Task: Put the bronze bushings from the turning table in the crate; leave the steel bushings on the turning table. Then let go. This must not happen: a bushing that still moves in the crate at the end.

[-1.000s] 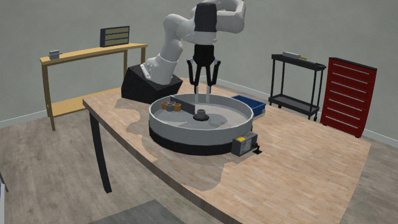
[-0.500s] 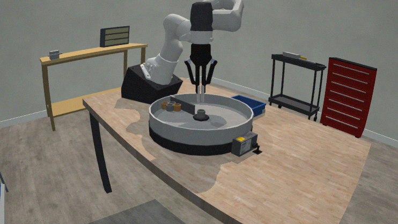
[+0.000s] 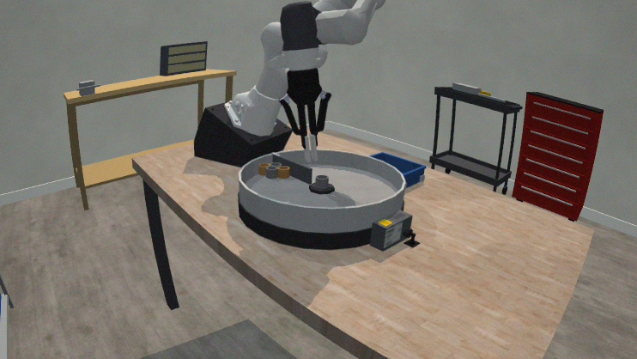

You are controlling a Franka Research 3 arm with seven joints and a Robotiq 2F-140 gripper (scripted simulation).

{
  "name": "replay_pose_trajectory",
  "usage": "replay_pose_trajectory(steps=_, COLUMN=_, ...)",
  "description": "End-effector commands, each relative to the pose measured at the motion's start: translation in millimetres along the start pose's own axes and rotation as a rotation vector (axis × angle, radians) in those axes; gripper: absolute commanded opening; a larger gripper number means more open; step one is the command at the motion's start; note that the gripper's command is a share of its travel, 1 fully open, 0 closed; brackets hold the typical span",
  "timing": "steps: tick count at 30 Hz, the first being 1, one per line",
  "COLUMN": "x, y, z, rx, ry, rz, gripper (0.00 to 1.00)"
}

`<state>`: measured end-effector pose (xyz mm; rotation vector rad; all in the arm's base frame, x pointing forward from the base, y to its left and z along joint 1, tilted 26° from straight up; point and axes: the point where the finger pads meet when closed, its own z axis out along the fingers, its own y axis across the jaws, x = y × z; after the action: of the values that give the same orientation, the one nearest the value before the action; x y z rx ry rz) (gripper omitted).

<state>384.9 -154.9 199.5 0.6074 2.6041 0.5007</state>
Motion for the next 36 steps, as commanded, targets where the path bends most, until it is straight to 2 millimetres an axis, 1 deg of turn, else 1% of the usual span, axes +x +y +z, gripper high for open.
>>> replay_pose_trajectory(steps=1, x=6.0, y=-3.7, z=0.3, rx=-0.038, ry=-0.002, rz=-0.163, gripper=0.06)
replay_pose_trajectory(steps=14, x=15.7, y=-14.5, z=-1.5, rx=-0.099, ry=-0.027, rz=-0.273, gripper=0.06)
replay_pose_trajectory(steps=16, x=19.3, y=-18.2, z=-2.1, rx=-0.12, ry=-0.039, rz=-0.313, gripper=0.06)
replay_pose_trajectory(steps=31, x=31.2, y=-29.1, z=-3.5, rx=-0.182, ry=-0.09, rz=-0.44, gripper=0.06)
replay_pose_trajectory(steps=36, x=37.7, y=-34.2, z=-4.1, rx=-0.21, ry=-0.124, rz=-0.506, gripper=0.06)
